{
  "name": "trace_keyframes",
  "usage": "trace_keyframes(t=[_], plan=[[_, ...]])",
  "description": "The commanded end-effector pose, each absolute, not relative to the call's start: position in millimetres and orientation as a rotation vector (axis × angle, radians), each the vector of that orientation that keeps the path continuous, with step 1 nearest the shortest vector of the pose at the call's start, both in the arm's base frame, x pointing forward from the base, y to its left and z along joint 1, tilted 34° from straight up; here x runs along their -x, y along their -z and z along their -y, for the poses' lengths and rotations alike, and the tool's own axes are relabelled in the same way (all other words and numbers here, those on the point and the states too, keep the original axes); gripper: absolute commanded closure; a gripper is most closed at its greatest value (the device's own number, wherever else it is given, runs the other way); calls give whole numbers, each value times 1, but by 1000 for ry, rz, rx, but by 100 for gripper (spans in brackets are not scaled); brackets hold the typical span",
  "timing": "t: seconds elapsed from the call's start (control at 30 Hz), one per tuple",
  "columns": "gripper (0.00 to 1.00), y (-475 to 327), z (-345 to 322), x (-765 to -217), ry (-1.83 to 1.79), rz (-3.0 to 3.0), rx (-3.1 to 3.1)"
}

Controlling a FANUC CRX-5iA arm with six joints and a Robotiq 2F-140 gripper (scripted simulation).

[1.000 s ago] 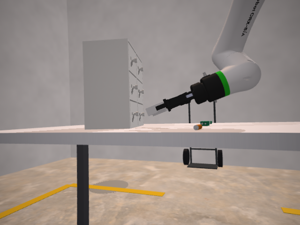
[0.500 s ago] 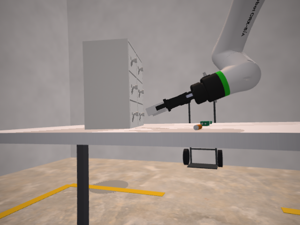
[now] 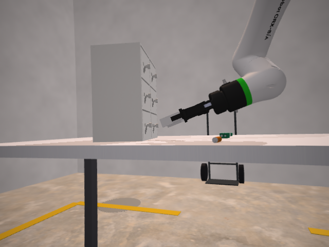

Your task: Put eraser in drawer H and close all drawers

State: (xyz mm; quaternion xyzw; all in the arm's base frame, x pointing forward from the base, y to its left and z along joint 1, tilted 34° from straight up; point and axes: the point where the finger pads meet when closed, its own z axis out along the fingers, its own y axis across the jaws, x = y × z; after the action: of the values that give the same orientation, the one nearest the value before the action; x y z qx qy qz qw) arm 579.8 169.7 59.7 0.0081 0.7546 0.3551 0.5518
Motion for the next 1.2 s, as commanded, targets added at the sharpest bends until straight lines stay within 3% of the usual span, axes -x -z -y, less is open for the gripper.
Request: trace_keyframes(t=[0.0, 1.17], plan=[[0, -60, -170, -580, -840, -1785, -19], [0, -142, -114, -588, -840, -1785, -19]])
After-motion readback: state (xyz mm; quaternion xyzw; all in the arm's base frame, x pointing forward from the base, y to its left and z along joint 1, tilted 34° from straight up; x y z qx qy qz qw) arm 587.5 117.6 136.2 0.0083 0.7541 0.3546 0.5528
